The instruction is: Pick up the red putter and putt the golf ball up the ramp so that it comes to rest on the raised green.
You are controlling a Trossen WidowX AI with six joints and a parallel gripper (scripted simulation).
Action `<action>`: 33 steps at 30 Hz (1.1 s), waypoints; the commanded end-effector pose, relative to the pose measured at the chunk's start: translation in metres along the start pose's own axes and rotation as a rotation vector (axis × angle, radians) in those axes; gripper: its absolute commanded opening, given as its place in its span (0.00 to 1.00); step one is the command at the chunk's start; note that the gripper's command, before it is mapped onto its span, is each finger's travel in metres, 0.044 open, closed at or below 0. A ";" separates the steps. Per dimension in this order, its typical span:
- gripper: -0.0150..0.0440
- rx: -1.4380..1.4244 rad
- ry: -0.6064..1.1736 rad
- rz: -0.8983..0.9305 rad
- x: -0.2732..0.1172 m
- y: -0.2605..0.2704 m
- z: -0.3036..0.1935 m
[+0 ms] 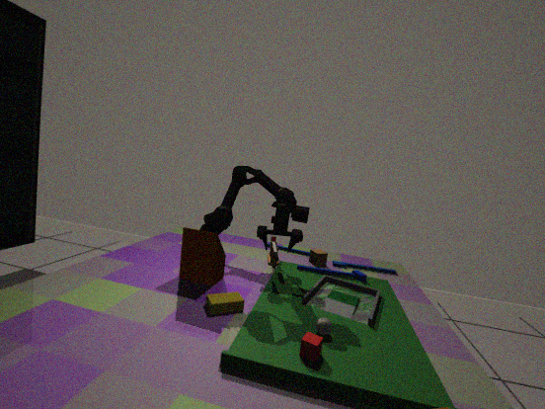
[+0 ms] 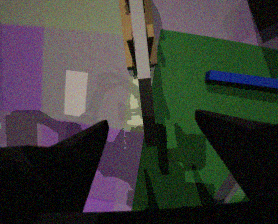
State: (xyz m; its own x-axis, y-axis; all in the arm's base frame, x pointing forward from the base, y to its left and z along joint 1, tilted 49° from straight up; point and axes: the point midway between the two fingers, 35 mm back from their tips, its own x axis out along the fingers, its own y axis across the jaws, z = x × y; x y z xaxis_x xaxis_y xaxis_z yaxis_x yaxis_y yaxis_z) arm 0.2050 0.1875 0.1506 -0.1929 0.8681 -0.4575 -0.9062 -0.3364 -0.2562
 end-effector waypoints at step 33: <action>1.00 0.004 -0.009 0.001 0.055 0.002 -0.012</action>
State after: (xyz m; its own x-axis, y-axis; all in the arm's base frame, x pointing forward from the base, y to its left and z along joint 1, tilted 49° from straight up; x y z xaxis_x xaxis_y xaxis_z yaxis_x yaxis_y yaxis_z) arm 0.1980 0.2282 0.1174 -0.1988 0.8725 -0.4463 -0.9052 -0.3380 -0.2576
